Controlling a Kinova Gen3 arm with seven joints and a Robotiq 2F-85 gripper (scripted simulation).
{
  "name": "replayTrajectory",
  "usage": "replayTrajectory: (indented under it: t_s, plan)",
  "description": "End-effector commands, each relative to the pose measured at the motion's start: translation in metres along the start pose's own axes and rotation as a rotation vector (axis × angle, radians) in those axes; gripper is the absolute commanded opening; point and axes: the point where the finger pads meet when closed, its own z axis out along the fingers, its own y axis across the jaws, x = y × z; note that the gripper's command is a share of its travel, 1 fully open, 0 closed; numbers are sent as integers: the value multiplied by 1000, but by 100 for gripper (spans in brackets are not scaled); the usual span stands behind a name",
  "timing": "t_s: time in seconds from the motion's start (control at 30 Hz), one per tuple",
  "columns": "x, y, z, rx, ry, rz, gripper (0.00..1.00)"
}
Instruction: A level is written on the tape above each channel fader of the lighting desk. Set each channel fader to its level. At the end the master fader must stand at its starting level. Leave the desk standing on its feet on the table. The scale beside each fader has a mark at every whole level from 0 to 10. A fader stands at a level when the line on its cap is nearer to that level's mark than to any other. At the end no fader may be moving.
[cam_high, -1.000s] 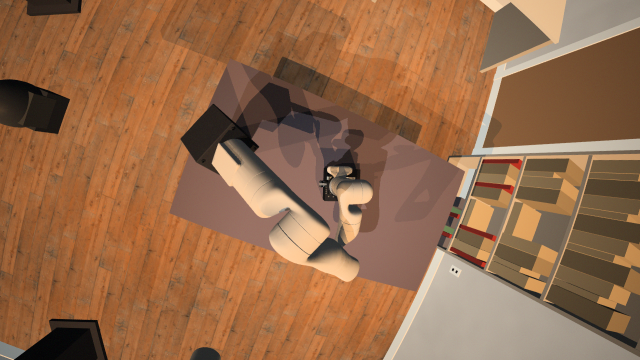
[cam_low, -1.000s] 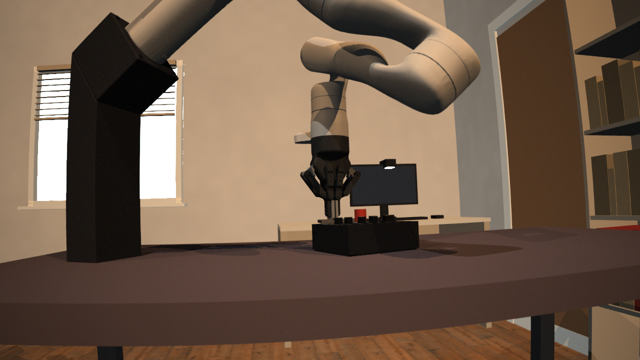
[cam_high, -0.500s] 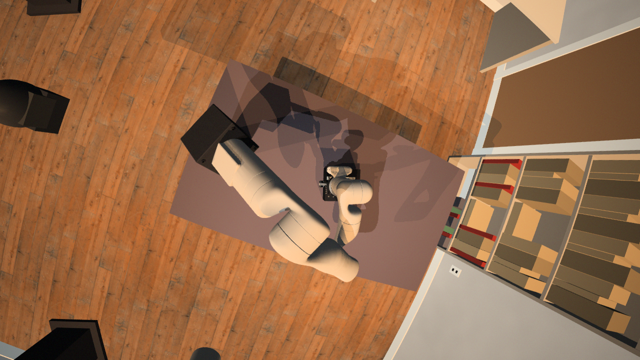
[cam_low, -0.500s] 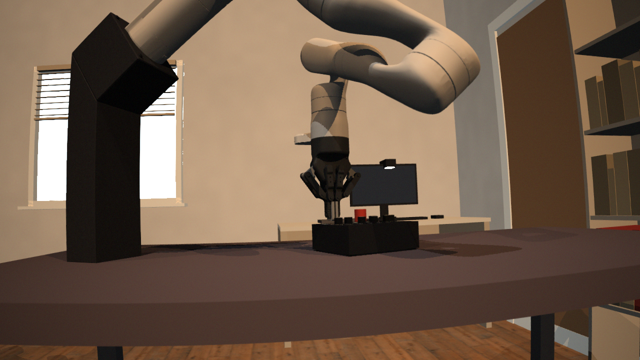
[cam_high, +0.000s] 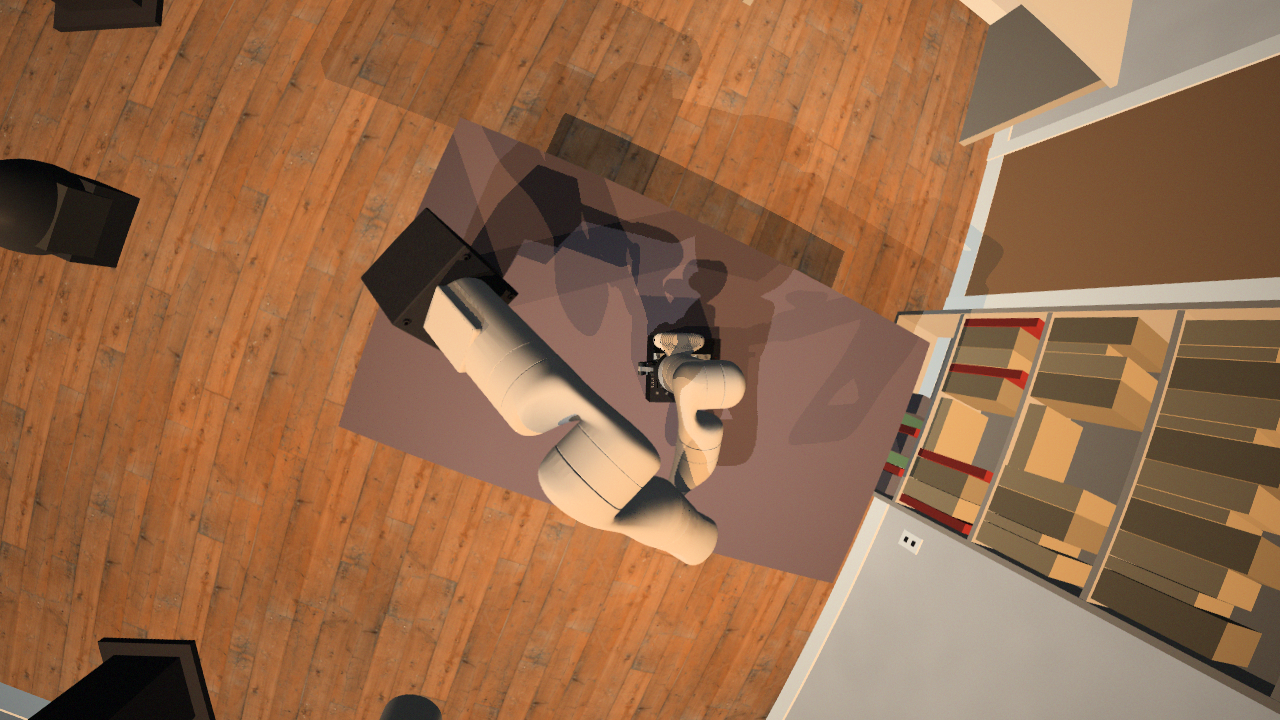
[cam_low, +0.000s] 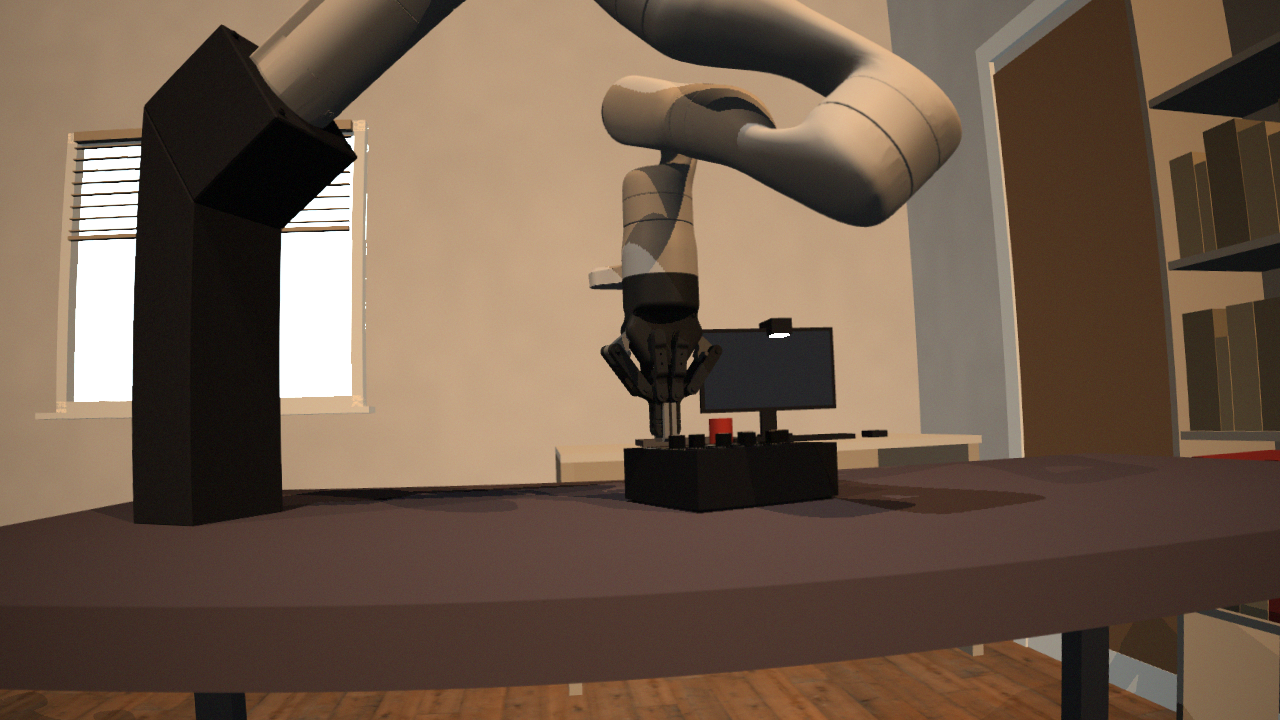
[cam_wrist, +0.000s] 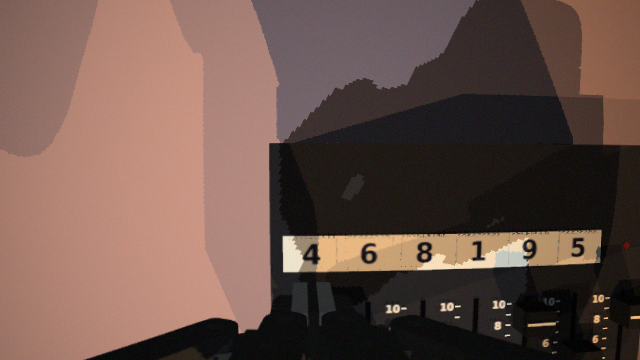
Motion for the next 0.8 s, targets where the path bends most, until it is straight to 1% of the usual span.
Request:
replayTrajectory:
  t_s: [0.0, 0.77]
  plan:
    - [-2, 0, 0, -1, -1, 1, 0]
    - [-12, 0, 0, -1, -1, 1, 0]
